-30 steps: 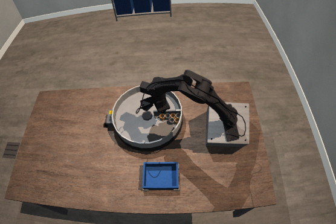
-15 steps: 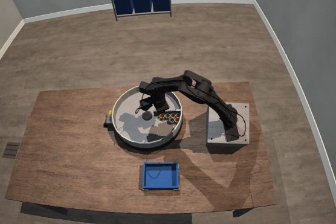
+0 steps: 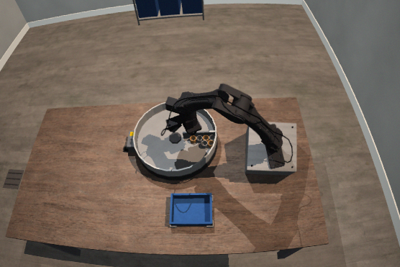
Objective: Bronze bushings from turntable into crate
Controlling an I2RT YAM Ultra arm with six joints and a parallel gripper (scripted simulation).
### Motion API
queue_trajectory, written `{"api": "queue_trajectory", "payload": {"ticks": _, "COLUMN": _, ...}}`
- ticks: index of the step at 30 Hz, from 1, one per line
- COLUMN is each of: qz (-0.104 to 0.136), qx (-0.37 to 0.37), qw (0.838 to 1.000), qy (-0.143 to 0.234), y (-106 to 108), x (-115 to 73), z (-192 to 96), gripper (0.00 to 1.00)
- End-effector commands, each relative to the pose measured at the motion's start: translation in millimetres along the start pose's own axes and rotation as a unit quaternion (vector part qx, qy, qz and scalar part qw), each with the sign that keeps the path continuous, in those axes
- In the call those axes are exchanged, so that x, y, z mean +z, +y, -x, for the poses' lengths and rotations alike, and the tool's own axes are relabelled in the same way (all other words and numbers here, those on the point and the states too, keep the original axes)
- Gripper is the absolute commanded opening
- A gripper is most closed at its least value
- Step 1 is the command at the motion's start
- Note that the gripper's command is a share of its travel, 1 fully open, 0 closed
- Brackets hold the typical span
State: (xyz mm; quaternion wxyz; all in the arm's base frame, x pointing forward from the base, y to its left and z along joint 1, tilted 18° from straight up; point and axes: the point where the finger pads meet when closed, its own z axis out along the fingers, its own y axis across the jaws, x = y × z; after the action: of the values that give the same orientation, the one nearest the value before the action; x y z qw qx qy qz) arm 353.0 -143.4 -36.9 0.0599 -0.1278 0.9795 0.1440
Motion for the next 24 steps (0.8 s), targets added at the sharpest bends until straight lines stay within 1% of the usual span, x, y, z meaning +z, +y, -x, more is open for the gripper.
{"api": "queue_trajectory", "payload": {"ticks": 1, "qz": 0.002, "qx": 0.01, "qw": 1.0, "qy": -0.003, "y": -5.5, "x": -0.7, "z": 0.7, "gripper": 0.13}}
{"api": "queue_trajectory", "payload": {"ticks": 16, "qz": 0.002, "qx": 0.01, "qw": 1.0, "qy": -0.003, "y": -5.4, "x": -0.5, "z": 0.5, "gripper": 0.13}}
{"api": "queue_trajectory", "payload": {"ticks": 21, "qz": 0.011, "qx": 0.012, "qw": 1.0, "qy": 0.005, "y": -0.3, "x": 7.0, "z": -10.6, "gripper": 0.13}}
{"api": "queue_trajectory", "payload": {"ticks": 24, "qz": 0.009, "qx": 0.011, "qw": 1.0, "qy": 0.004, "y": -0.8, "x": 6.1, "z": -10.1, "gripper": 0.13}}
